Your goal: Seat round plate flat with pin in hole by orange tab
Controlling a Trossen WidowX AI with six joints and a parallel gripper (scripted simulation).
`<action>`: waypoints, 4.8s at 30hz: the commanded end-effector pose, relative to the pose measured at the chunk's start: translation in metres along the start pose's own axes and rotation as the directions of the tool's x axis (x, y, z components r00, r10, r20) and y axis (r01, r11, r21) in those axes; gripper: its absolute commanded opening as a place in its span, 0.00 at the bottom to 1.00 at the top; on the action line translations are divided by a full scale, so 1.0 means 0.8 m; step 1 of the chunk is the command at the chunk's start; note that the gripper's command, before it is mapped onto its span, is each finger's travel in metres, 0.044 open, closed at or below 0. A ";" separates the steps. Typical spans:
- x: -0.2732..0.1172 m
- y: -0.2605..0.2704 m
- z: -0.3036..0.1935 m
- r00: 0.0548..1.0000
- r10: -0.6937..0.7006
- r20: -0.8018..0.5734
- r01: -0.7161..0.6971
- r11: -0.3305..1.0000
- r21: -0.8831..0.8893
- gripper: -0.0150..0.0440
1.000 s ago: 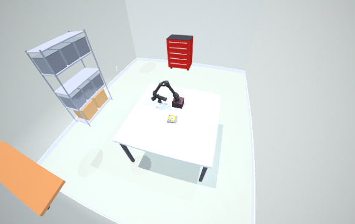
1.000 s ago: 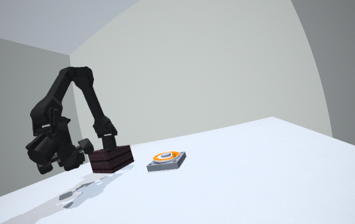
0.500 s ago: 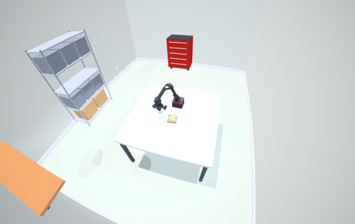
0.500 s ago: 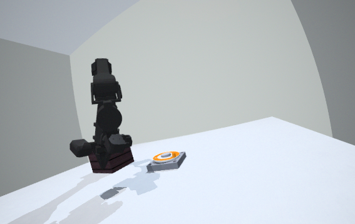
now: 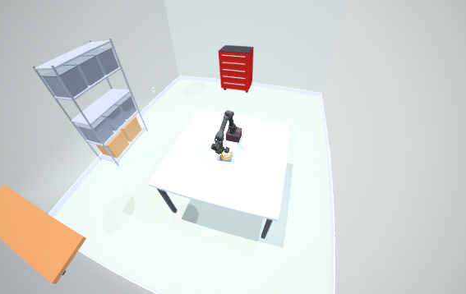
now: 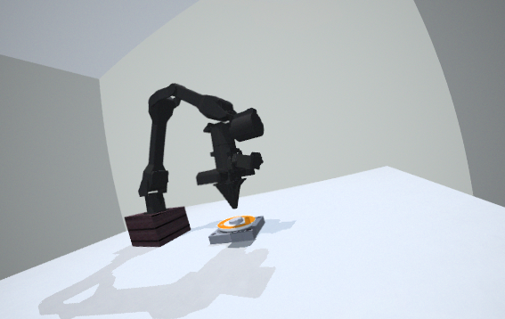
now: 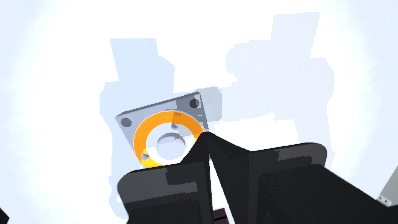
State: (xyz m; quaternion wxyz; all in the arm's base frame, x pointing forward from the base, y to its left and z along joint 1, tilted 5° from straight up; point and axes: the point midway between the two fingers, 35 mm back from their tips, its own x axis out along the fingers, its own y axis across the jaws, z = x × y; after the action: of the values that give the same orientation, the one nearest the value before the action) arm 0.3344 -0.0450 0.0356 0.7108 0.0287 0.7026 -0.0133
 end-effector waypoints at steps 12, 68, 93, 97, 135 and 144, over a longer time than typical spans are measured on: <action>0.025 0.057 0.021 0.997 0.057 0.056 -0.055 0.998 -0.028 0.25; 0.054 0.002 -0.011 0.997 0.052 0.053 -0.051 0.998 -0.028 0.25; 0.055 -0.006 -0.034 0.997 0.052 0.051 -0.050 0.998 -0.028 0.25; 0.055 -0.007 -0.038 0.997 0.052 0.051 -0.050 0.998 -0.028 0.25; 0.053 0.010 -0.089 0.997 0.053 0.047 -0.052 0.998 -0.028 0.25; 0.051 0.020 -0.099 0.997 0.054 0.047 -0.053 0.998 -0.028 0.25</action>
State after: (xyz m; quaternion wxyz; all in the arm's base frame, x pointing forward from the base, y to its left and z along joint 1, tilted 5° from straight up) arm 0.2602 -0.0278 -0.0058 0.7278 0.0359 0.6847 0.0141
